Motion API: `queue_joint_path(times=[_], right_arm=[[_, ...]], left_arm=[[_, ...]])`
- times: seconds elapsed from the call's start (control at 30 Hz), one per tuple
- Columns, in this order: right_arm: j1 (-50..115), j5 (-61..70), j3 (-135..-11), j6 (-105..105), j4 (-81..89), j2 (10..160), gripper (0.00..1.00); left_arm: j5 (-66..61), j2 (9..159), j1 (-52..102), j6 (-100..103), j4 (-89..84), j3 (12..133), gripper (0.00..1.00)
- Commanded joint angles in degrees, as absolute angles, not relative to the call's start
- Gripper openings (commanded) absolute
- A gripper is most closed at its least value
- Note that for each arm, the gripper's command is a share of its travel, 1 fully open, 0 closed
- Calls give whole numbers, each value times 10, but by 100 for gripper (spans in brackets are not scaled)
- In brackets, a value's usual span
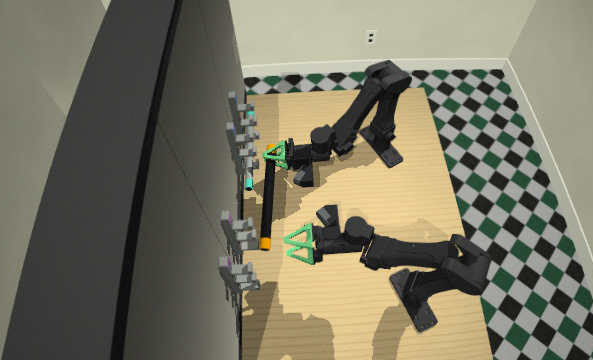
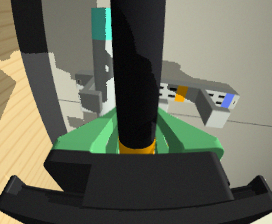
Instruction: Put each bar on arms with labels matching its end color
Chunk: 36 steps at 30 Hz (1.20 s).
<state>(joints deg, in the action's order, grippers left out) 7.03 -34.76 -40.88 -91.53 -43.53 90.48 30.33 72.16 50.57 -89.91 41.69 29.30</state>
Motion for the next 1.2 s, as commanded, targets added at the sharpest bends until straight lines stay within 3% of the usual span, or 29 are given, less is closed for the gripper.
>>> queue_joint_path(times=[0.0, 1.17], right_arm=[[71, -345, -422, -898, -479, 903, 0], [69, -345, -405, -897, -498, 906, 0]], left_arm=[[291, 705, 498, -898, 416, 288, 100], [255, 701, 463, -898, 414, 285, 100]])
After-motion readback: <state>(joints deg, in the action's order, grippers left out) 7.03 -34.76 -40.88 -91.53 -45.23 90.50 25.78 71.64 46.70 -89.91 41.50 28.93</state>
